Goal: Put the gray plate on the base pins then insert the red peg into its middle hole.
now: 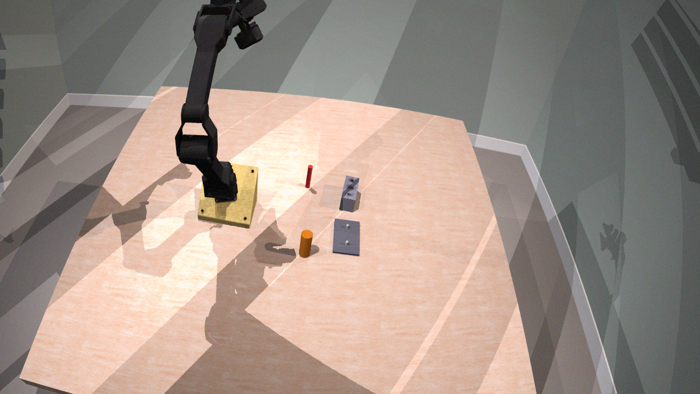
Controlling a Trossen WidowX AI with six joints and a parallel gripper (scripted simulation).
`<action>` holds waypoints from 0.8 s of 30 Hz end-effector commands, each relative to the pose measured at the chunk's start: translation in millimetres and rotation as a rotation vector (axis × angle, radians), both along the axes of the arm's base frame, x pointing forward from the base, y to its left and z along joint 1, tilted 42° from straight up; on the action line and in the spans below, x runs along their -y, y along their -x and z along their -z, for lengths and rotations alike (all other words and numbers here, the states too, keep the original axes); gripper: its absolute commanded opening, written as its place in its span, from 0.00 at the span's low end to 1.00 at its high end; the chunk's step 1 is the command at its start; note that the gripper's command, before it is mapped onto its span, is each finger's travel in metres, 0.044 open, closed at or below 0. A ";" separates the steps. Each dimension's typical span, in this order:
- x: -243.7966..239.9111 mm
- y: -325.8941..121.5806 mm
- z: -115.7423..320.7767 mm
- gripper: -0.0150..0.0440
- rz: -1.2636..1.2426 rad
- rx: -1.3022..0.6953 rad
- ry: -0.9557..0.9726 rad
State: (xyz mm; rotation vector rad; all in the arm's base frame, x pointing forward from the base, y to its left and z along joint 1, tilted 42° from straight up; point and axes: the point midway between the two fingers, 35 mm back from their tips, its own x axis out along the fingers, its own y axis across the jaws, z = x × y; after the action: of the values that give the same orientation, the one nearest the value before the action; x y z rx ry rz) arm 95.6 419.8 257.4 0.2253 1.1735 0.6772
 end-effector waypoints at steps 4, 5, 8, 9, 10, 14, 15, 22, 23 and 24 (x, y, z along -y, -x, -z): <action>27.8 -84.0 53.8 1.00 0.004 0.139 0.271; 34.8 -96.7 62.7 1.00 0.003 0.151 0.317; 49.8 -120.3 79.5 1.00 -0.006 0.169 0.408; 53.5 -126.2 83.3 1.00 -0.014 0.175 0.434; 58.6 -133.7 88.0 1.00 -0.024 0.182 0.467; 96.7 -179.3 118.3 1.00 -0.110 0.197 0.682; 108.4 -190.5 126.2 1.00 -0.138 0.192 0.739; 192.9 -248.5 173.1 1.00 -0.350 0.077 1.045; 206.3 -255.0 179.6 1.00 -0.383 0.049 1.079; 220.1 -260.9 186.0 1.00 -0.419 0.019 1.111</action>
State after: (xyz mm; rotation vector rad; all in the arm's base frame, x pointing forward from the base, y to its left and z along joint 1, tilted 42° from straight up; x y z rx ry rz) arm 333.5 246.7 91.7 -0.8242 1.3182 0.2978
